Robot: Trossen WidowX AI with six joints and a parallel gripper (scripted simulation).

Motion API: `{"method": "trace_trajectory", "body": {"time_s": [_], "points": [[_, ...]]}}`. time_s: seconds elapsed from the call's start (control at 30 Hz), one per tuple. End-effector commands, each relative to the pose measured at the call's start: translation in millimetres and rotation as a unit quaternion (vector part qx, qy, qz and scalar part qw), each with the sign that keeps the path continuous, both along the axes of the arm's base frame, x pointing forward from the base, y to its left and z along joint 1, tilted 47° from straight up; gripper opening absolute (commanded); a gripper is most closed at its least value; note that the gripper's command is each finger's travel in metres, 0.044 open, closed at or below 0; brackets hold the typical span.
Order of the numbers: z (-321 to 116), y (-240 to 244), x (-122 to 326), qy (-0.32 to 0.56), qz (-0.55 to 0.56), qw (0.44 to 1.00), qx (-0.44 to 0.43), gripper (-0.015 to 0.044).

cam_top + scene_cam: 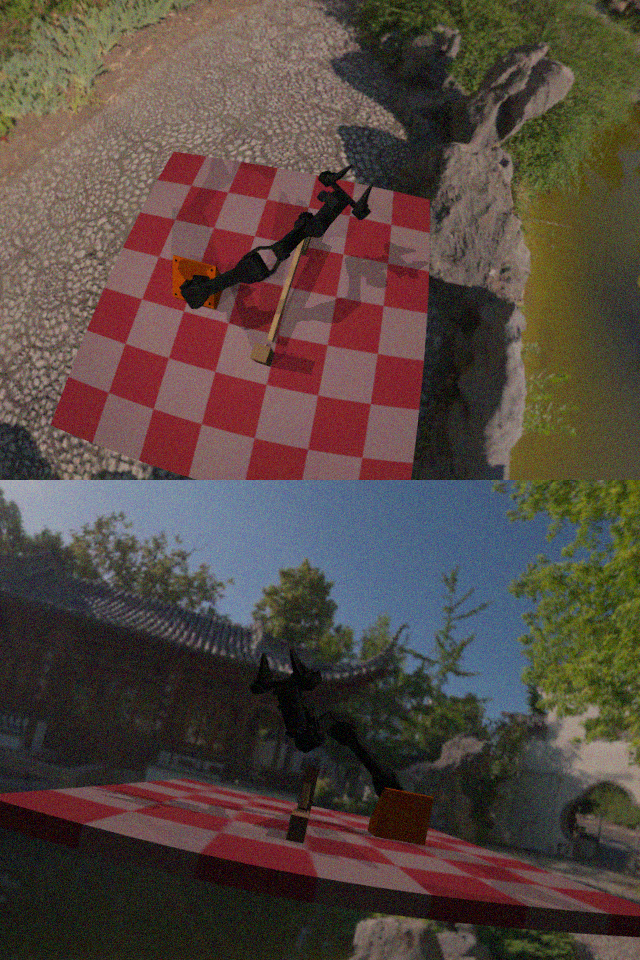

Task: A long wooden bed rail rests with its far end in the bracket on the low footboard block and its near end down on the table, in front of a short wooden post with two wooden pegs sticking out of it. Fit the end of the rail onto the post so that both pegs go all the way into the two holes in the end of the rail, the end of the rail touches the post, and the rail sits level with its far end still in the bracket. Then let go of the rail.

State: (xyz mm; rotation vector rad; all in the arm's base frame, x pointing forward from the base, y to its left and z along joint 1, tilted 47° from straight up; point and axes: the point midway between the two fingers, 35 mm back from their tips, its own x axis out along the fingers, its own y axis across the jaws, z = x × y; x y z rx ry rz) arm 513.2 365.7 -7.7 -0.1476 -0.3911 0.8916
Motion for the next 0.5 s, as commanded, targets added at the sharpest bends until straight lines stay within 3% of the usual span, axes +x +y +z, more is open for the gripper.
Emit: {"method": "trace_trajectory", "body": {"time_s": [0.0,0.23,0.47], "points": [[0,-1,2,0.003,-0.003,1.0,-0.002,0.0426],[-13,-43,49,0.101,-0.123,0.981,-0.111,0.044],[-32,-110,63,0.202,-0.229,0.917,-0.258,0.044]]}}
